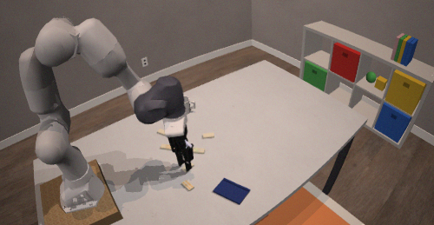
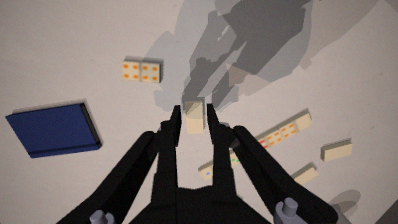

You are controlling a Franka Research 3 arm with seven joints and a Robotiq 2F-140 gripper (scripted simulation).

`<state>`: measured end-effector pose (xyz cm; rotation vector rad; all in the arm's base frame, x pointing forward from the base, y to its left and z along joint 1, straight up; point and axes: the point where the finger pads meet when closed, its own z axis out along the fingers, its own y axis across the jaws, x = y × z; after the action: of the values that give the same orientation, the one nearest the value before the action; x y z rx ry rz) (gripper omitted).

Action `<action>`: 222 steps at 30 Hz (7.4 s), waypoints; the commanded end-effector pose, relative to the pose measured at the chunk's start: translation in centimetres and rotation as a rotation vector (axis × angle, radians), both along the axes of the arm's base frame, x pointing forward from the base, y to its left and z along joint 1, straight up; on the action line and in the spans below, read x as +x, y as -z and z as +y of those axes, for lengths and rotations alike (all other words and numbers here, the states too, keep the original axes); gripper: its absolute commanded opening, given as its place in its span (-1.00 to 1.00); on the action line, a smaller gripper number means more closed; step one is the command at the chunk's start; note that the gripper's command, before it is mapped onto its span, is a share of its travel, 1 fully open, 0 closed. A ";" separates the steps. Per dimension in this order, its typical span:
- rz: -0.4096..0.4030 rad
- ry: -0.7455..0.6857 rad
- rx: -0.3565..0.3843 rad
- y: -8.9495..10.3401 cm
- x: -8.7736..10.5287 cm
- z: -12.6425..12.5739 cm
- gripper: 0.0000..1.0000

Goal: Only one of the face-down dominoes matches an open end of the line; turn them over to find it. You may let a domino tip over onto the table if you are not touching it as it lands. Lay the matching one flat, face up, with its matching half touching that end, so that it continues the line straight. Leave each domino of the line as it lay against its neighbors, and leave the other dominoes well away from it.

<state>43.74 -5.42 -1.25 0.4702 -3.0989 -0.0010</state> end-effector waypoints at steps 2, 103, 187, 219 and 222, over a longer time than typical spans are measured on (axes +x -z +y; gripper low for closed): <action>0.000 0.001 -0.002 0.0 -0.1 -0.2 -0.34; -0.134 0.001 0.040 1.6 -0.4 -0.3 -0.56; 0.027 -0.673 -0.529 -10.1 9.2 -7.7 -0.56; 0.373 -1.686 -1.578 -9.4 9.0 -5.8 -0.56; 0.373 -1.686 -1.578 -9.4 9.0 -5.8 -0.56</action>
<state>52.08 -10.63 6.81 2.0122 -0.7299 1.5307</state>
